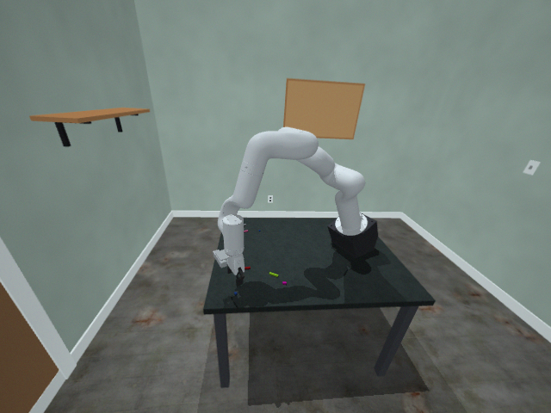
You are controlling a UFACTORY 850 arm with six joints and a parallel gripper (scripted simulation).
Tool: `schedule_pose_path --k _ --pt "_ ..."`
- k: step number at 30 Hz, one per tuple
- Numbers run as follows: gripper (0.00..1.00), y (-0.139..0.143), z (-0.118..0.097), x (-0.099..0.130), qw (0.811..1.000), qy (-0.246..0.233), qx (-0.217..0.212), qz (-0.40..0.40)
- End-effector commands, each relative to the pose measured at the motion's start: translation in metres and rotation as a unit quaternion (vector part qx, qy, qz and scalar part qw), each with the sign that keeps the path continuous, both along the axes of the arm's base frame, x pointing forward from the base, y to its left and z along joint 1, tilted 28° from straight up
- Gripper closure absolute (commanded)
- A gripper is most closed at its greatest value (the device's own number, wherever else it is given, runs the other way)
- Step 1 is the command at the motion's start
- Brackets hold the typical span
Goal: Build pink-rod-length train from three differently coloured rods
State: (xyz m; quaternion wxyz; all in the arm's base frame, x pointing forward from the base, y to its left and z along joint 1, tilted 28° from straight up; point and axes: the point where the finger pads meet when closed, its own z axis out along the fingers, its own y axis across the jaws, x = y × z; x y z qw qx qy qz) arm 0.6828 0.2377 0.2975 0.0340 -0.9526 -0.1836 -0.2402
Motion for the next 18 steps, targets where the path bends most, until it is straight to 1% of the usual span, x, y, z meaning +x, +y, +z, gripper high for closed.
schedule_pose_path --k 1,4,7,12,18 --pt "0.0 -0.003 0.0 0.0 1.0 -0.001 0.0 0.0" --pt "0.0 -0.006 0.0 0.0 1.0 -0.001 0.0 0.0" --pt "0.0 -0.022 -0.005 -0.002 1.0 -0.002 -0.001 0.001" --pt "0.0 -0.066 -0.017 -0.007 1.0 -0.002 -0.004 0.005" --pt "0.0 -0.125 -0.032 -0.012 1.0 -0.002 -0.006 0.011"
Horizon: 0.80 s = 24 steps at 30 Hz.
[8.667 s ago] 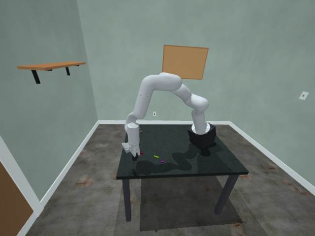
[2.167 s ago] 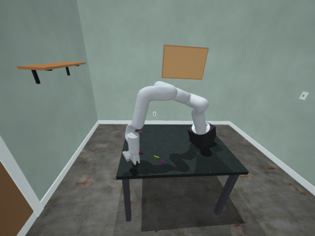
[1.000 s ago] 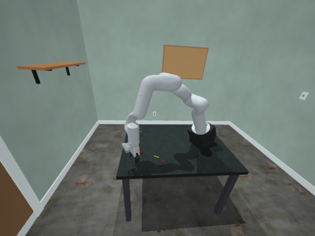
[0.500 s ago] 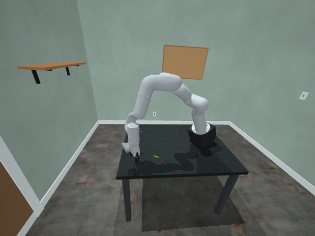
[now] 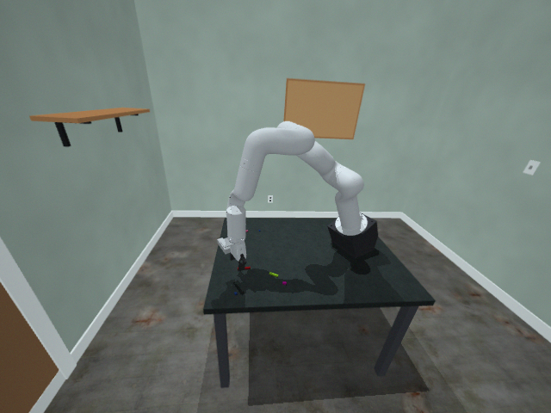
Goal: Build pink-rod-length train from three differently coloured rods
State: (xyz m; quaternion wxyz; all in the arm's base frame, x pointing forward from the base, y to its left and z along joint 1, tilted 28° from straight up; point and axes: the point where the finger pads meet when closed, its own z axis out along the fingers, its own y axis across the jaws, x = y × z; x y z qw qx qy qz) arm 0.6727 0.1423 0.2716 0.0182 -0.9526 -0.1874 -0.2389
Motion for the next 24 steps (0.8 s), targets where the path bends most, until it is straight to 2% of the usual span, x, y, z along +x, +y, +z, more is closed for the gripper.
schedule_pose_path --k 1,3,6,18,20,22,24 --pt "0.0 -0.039 -0.009 -0.003 1.0 -0.001 0.01 0.012" --pt "0.0 -0.039 -0.009 -0.003 1.0 -0.001 0.01 0.012" --pt "0.0 -0.077 -0.018 -0.006 1.0 -0.001 0.008 0.015" --pt "0.0 -0.178 -0.046 -0.016 1.0 -0.002 0.004 0.024" --pt "0.0 -0.178 -0.046 -0.016 1.0 -0.002 0.004 0.024" --pt "0.0 -0.209 -0.055 -0.019 1.0 -0.003 0.003 0.027" --pt "0.0 -0.22 -0.058 -0.021 1.0 -0.003 0.002 0.028"
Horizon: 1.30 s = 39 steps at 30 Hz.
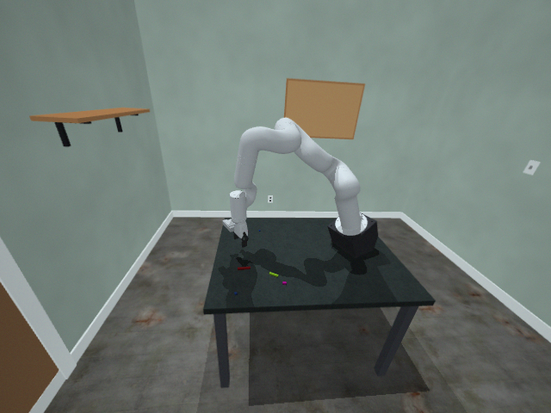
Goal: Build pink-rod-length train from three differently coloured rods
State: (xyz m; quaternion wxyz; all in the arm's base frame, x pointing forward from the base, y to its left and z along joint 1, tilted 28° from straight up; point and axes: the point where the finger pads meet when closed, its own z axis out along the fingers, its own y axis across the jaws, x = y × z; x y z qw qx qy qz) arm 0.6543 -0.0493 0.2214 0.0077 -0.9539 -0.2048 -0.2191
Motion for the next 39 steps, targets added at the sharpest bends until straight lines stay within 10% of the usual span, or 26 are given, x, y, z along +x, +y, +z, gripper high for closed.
schedule_pose_path --k 1,28,39 --pt "0.0 -0.038 -0.01 -0.003 0.999 -0.019 0.02 0.015" --pt "0.0 -0.288 -0.079 -0.029 0.999 -0.023 0.009 0.037" --pt "0.0 -0.329 -0.09 -0.033 0.999 -0.024 0.008 0.041"
